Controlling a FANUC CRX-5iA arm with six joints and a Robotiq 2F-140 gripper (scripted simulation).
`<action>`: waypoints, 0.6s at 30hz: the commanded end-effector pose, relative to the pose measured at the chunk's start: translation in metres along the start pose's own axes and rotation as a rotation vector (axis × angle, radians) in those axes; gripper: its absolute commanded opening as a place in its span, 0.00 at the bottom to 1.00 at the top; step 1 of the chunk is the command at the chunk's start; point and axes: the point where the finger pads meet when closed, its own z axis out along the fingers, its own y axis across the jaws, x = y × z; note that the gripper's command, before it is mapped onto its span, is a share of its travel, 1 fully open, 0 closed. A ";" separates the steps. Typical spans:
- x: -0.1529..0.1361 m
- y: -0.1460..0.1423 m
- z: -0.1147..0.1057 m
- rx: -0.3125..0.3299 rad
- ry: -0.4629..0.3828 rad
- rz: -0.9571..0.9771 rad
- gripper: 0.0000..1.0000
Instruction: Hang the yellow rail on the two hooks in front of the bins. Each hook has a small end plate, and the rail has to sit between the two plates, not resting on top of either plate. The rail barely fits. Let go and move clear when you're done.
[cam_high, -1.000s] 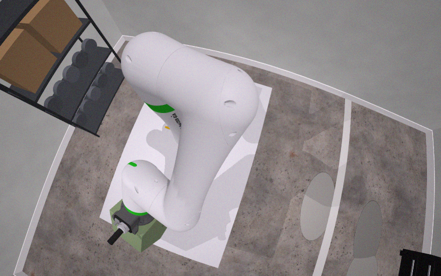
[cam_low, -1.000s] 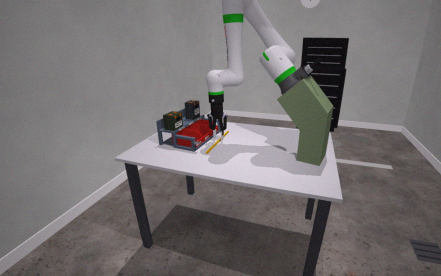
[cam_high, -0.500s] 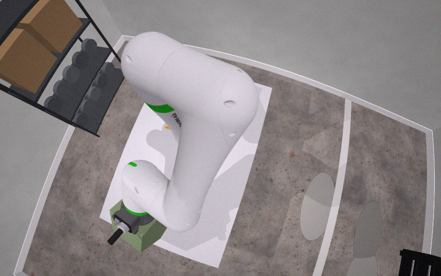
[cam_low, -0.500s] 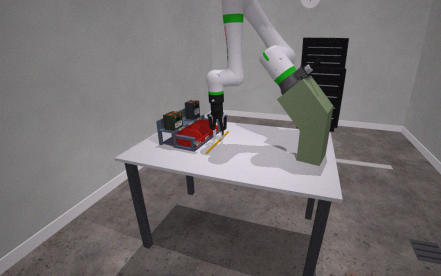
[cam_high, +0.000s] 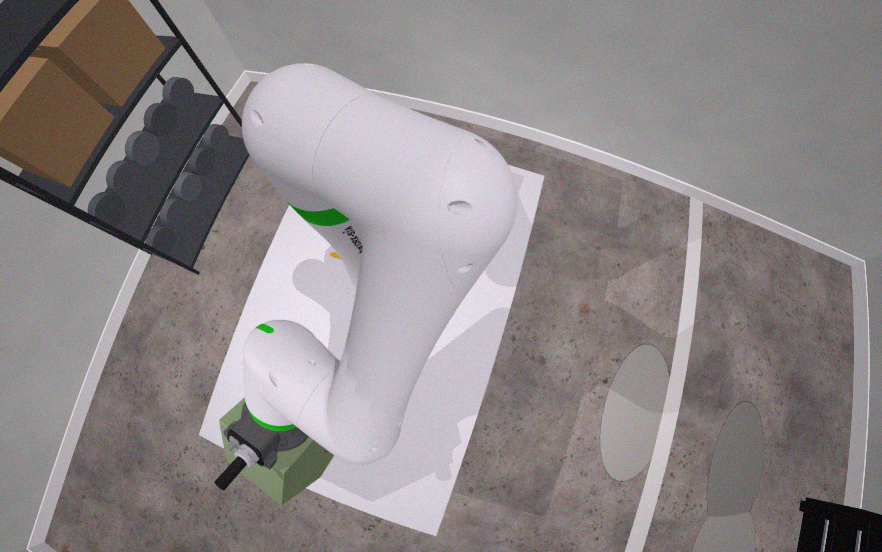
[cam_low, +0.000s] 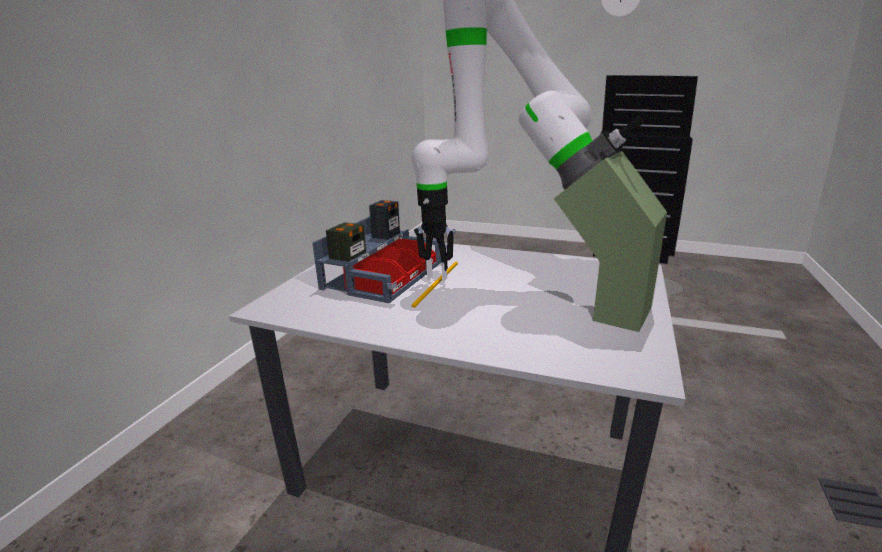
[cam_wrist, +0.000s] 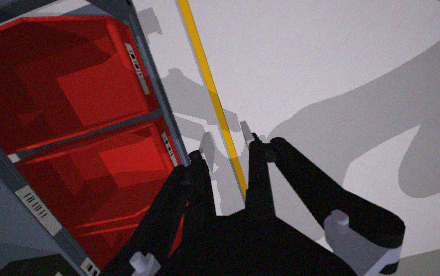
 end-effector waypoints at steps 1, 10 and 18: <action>0.000 0.000 0.000 0.009 -0.008 0.000 0.30; 0.000 0.000 0.000 0.022 -0.020 0.000 0.30; 0.000 0.000 0.000 0.009 -0.008 0.000 0.30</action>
